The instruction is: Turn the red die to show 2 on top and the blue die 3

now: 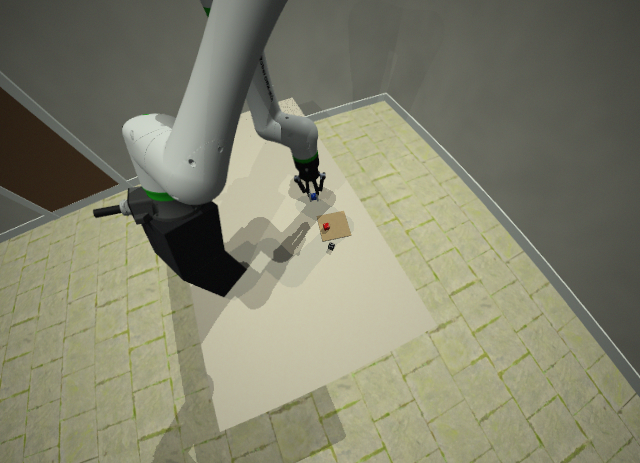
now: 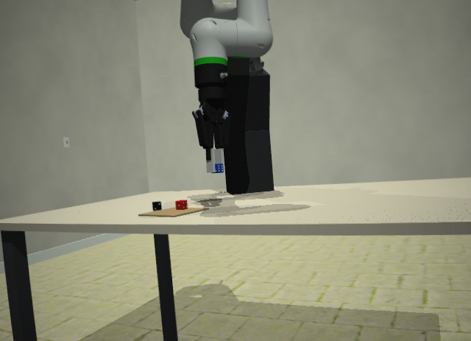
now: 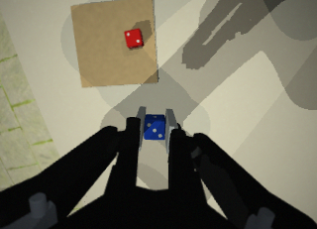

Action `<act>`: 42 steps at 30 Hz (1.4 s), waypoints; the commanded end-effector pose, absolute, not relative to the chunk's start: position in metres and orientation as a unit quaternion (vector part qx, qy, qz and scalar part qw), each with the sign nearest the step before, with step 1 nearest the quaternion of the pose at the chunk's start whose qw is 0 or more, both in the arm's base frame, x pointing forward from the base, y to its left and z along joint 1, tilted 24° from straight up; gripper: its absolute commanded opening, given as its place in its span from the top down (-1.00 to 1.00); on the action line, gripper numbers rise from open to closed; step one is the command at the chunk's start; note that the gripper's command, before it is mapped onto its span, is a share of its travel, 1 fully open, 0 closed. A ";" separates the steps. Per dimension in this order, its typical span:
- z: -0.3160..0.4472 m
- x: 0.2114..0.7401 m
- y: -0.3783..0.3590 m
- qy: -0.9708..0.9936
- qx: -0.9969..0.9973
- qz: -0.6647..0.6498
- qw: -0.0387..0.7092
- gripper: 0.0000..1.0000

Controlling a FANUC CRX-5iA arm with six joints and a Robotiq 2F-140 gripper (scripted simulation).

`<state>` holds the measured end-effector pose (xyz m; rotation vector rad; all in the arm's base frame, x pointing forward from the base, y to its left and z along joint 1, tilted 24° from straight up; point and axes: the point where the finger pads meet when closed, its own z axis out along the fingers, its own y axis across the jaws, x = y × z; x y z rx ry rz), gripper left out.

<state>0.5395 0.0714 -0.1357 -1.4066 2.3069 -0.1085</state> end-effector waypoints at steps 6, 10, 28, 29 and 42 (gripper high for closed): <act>-0.115 0.611 0.023 0.798 -0.552 -0.057 0.235 0.75; -0.114 0.627 -0.013 0.775 -0.586 -0.060 0.228 0.75; -0.131 0.609 -0.058 0.754 -0.624 -0.050 0.199 0.75; -0.131 0.609 -0.058 0.754 -0.624 -0.050 0.199 0.75; -0.137 0.611 -0.057 0.754 -0.624 -0.050 0.199 0.75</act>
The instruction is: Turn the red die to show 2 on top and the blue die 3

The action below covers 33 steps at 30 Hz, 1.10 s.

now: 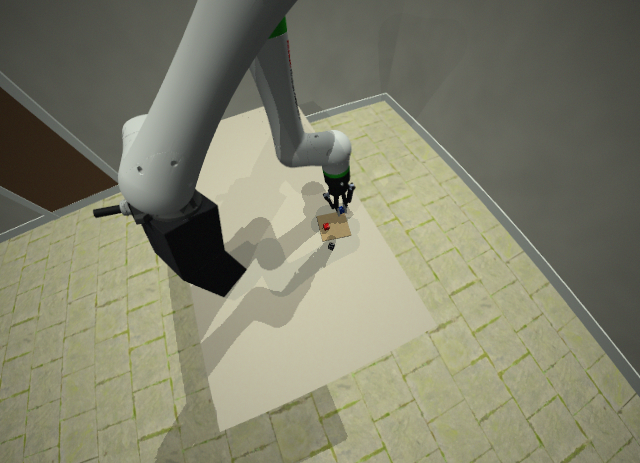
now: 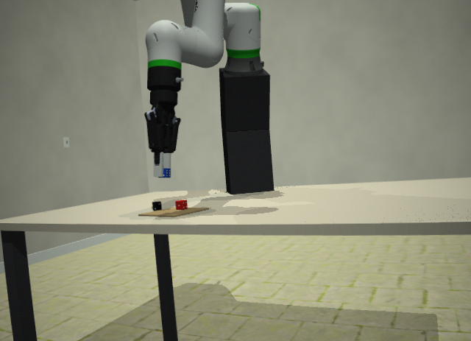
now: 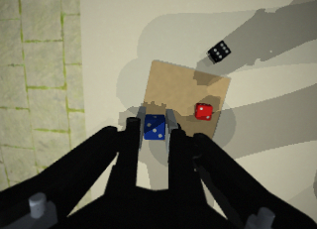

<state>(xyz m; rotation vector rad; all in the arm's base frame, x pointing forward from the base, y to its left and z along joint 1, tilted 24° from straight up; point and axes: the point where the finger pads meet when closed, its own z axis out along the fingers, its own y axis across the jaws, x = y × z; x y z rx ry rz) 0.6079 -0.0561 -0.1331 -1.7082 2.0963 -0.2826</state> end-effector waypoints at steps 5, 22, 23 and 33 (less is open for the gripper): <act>-0.150 0.617 -0.054 0.754 -0.624 -0.050 0.199 0.75; -0.209 0.640 -0.043 0.754 -0.624 -0.050 0.198 0.75; -0.211 0.641 -0.043 0.754 -0.624 -0.050 0.198 0.75; -0.217 0.644 -0.042 0.754 -0.624 -0.050 0.198 0.75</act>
